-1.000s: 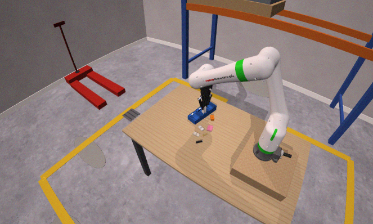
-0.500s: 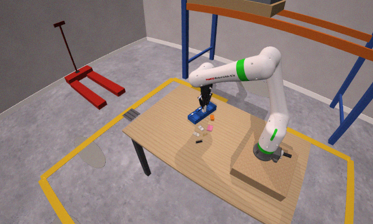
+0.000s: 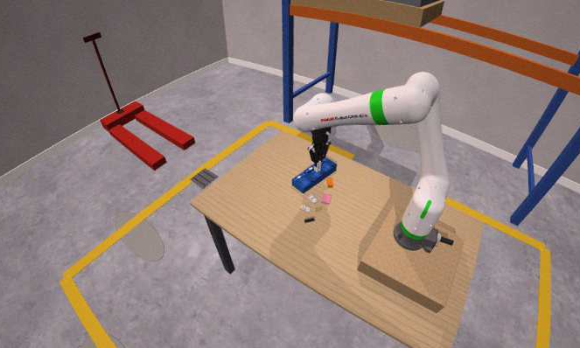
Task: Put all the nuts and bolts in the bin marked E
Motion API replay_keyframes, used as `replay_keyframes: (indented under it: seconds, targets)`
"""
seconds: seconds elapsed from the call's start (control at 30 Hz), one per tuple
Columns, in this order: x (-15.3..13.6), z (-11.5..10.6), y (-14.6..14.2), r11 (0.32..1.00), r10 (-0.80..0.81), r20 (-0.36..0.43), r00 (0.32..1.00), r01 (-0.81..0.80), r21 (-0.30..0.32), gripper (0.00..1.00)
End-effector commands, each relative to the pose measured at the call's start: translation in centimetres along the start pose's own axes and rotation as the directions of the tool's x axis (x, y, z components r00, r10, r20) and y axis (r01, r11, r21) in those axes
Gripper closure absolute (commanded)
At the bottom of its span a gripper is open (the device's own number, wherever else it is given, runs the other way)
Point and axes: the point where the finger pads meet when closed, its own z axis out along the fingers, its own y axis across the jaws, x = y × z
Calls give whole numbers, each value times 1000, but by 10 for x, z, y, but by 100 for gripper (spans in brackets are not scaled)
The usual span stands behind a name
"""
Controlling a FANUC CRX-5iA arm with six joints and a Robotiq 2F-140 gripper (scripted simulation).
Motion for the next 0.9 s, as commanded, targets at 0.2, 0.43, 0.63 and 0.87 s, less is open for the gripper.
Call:
replay_keyframes:
  seconds: [0.2,0.43,0.63,0.87]
  targets:
    - [0,-29,0,1000,0,0,1000,0,0,95]
    - [-3,-29,-20,1000,0,0,1000,0,0,95]
    - [-7,-29,-49,1000,0,0,1000,0,0,95]
    - [-11,-29,-74,1000,0,0,1000,0,0,95]
